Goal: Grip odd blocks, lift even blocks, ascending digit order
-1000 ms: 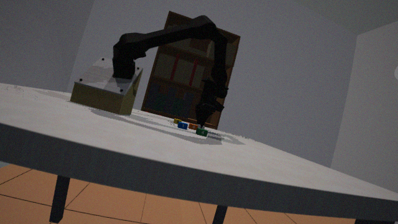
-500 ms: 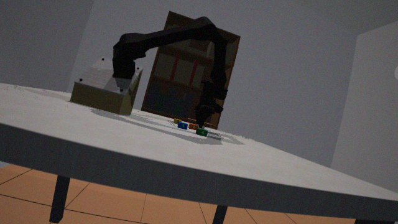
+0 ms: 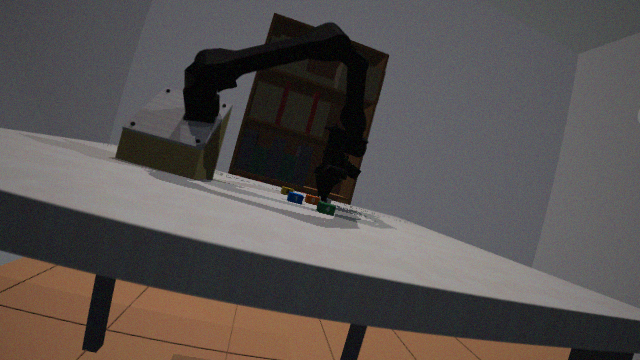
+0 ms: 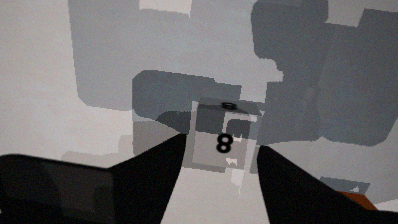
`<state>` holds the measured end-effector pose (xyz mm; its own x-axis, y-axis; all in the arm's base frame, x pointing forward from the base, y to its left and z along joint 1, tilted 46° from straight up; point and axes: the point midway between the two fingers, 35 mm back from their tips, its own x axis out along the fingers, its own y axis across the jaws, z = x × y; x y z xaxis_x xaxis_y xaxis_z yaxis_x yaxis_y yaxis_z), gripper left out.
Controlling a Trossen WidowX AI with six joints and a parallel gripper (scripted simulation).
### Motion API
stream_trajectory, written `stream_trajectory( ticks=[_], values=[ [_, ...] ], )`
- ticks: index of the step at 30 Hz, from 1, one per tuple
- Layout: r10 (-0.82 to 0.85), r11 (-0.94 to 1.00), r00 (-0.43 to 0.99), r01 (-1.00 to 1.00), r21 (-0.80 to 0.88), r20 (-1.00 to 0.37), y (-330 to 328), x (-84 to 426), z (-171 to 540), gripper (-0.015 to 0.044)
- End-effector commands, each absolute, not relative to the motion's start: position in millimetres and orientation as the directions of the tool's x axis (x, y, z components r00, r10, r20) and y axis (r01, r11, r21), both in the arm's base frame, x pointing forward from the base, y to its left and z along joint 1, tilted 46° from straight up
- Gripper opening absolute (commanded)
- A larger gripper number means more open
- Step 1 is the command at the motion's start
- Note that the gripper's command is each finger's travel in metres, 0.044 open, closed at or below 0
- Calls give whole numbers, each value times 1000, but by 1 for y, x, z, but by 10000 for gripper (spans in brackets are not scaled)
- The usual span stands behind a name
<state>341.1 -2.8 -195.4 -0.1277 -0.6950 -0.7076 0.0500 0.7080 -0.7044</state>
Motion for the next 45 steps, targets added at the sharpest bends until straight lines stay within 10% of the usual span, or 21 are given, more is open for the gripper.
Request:
stream_trajectory(
  ticks=[1,45],
  values=[
    [-697,707,-127,43,-706,-706,-3,341,-196,120],
    [-696,707,-127,43,-705,-706,7,343,-185,120]
  ],
)
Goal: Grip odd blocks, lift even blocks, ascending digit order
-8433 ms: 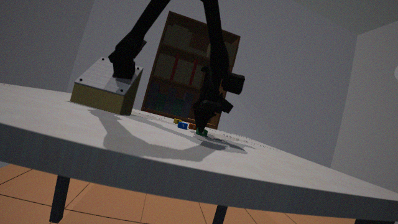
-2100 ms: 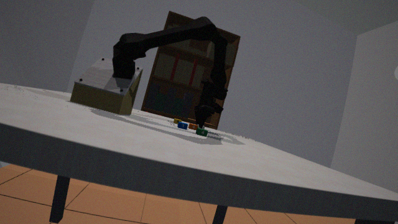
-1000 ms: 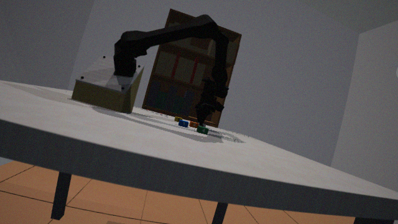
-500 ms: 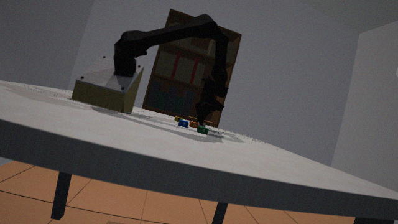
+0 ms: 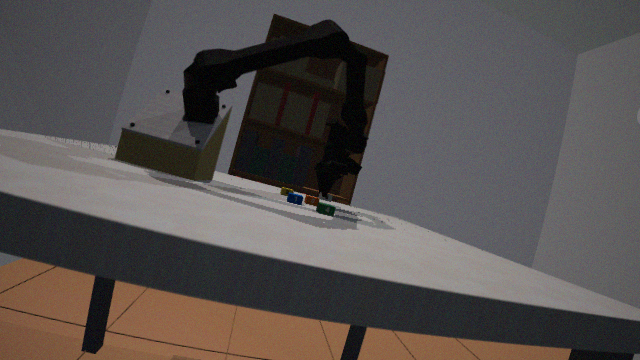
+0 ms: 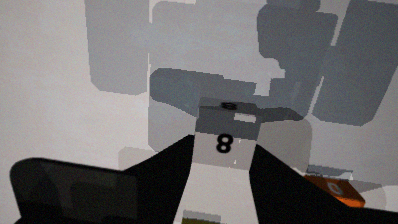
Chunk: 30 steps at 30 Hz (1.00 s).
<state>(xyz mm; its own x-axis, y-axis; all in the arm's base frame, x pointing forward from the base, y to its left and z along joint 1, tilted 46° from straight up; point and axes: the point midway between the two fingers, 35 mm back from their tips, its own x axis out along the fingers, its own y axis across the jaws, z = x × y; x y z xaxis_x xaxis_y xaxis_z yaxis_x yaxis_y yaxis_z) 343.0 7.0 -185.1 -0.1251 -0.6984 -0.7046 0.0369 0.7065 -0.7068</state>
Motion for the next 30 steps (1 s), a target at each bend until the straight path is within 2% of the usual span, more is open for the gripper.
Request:
stream_trajectory(
  ticks=[1,20,30],
  values=[
    [-696,707,-127,43,-705,-706,7,343,-185,120],
    [-697,707,-127,43,-706,-706,-3,341,-196,120],
    [-697,707,-127,43,-706,-706,-3,341,-196,383]
  ],
)
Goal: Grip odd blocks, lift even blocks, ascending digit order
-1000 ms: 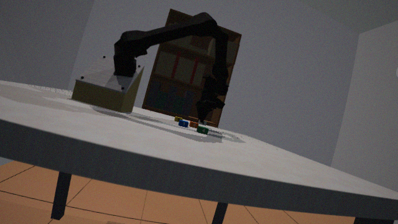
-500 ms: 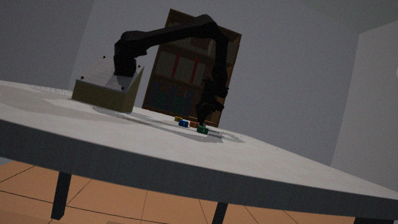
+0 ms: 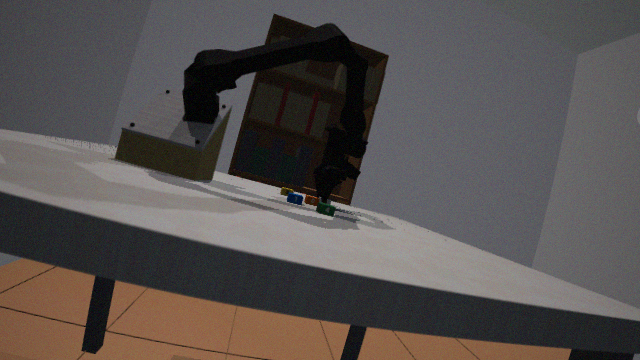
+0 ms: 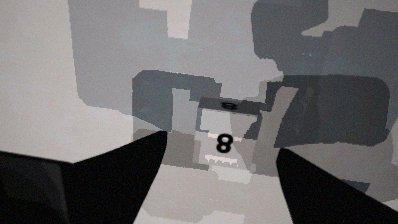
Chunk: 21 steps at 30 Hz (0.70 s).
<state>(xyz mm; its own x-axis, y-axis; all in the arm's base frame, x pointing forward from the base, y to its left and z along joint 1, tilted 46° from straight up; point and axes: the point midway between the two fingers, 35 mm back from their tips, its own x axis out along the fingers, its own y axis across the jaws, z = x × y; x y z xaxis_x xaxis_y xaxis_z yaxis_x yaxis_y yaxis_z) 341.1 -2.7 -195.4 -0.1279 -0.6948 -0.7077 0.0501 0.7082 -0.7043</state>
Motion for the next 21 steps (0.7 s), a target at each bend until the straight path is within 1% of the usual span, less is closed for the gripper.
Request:
stream_trajectory(
  ticks=[1,4,7,12,14,19,21],
  values=[
    [-697,707,-127,43,-706,-706,-3,341,-196,400],
    [-697,707,-127,43,-706,-706,-1,341,-194,400],
    [-696,708,-127,43,-705,-707,20,345,-172,400],
    [-695,709,-127,43,-704,-708,25,344,-170,400],
    [-689,716,-124,42,-697,-714,46,332,-166,400],
    [-685,720,-127,39,-693,-718,115,271,-149,400],
    [-689,715,-130,40,-698,-713,129,253,-144,400]
  ],
)
